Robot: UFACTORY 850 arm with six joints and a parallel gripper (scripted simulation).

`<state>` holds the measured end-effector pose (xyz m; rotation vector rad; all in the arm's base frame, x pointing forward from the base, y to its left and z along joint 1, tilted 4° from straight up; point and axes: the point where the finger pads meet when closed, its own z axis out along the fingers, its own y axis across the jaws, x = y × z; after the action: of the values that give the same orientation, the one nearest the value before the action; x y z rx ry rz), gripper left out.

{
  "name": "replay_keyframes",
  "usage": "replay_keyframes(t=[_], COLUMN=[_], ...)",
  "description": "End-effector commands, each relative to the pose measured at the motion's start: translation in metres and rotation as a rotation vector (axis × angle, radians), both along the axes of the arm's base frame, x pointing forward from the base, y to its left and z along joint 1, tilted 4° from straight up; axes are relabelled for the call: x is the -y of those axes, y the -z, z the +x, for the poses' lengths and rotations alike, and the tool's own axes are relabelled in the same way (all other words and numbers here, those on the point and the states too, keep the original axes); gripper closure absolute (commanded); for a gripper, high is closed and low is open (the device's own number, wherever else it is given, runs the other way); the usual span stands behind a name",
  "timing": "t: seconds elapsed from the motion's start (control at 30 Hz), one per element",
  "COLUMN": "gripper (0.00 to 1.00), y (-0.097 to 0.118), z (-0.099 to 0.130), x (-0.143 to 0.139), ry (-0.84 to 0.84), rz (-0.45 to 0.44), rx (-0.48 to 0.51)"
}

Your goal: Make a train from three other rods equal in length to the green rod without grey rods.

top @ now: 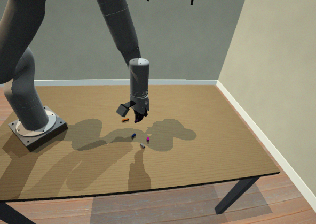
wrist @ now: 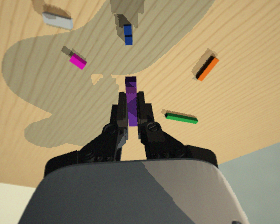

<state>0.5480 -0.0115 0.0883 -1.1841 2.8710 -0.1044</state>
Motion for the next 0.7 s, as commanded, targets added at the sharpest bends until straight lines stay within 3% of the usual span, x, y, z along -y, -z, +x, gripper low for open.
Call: replay_keyframes(t=[0.0, 0.43, 0.67], gripper=[0.96, 0.96, 0.96], y=[0.006, 0.062, 0.076], z=[0.001, 0.006, 0.007], x=[0.0, 0.003, 0.004], ry=[-0.004, -0.004, -0.004], rz=[0.0, 0.0, 0.0], rx=[0.001, 0.001, 0.001])
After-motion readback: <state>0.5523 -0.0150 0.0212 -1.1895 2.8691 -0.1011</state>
